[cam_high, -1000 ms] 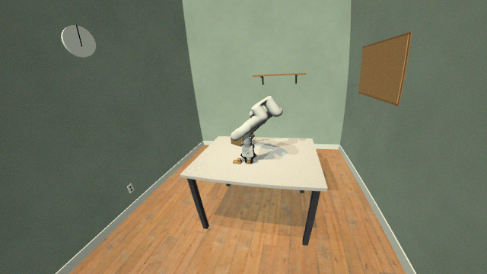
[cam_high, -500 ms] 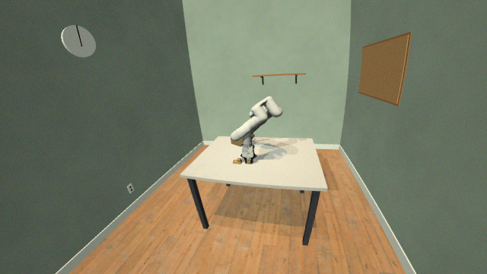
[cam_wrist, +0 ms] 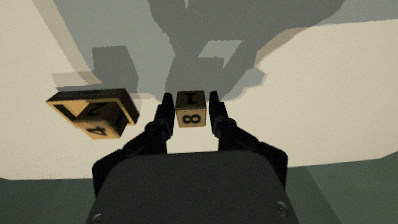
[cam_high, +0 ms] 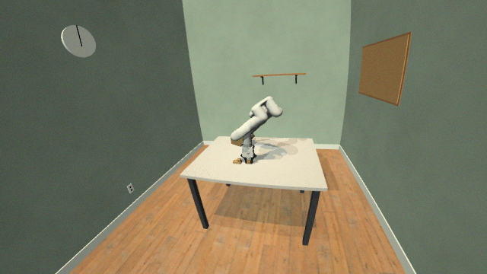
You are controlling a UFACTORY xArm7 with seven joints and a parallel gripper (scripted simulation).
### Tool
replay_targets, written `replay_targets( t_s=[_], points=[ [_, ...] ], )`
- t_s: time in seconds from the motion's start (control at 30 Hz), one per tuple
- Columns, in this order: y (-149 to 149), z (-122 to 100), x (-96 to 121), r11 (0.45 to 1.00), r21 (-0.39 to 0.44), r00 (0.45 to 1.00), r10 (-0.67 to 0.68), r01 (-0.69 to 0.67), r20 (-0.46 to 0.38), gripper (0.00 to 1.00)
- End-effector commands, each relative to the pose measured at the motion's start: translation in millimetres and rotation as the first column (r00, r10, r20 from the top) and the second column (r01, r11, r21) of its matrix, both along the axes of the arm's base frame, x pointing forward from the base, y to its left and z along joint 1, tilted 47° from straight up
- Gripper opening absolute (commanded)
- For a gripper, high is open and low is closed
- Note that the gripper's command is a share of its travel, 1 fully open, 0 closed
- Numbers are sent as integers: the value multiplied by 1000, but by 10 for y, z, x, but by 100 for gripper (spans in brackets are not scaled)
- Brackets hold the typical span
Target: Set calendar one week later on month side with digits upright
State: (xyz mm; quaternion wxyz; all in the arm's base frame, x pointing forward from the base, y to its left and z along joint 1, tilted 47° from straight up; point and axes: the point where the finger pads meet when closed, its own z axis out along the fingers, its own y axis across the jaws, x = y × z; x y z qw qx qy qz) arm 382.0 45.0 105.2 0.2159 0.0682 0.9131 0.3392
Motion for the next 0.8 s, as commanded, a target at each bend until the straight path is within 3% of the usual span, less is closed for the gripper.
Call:
replay_targets(
  t_s=[0.0, 0.23, 0.27, 0.77],
  points=[
    [-12, 5, 4, 1000, -1, 1000, -3, 3, 2, 47],
    [-12, 5, 4, 1000, -1, 1000, -3, 3, 2, 47],
    [-12, 5, 4, 1000, -1, 1000, -3, 3, 2, 27],
    [-12, 5, 4, 1000, -1, 1000, -3, 3, 2, 27]
  ],
)
